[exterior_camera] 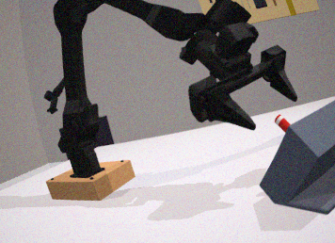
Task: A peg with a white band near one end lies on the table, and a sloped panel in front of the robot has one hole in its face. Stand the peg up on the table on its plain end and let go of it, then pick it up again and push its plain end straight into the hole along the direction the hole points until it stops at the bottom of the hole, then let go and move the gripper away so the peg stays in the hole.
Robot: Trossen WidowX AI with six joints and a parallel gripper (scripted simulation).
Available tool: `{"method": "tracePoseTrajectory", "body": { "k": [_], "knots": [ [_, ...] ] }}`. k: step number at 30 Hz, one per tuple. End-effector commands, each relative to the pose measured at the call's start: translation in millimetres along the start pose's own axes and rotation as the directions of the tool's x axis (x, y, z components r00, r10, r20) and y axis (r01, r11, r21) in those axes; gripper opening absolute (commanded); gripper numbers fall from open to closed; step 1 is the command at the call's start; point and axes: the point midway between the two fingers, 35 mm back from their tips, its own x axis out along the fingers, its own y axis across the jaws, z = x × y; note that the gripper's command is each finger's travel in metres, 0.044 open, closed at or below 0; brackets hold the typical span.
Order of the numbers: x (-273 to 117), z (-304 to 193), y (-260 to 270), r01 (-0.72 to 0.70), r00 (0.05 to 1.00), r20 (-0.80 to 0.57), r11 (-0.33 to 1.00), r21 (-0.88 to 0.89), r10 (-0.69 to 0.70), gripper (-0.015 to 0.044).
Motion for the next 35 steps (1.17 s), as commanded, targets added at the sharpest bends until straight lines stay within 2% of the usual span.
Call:
{"method": "tracePoseTrajectory", "body": {
  "k": [1, 35],
  "knots": [
    [-8.8, 0.8, 0.9, -0.004, 1.0, 0.005, 1.0, 0.005, 0.004, 0.044],
    [-58.6, -2.2, 0.5, -0.009, 1.0, 0.007, 1.0, 0.006, 0.009, 0.044]
  ]
}}
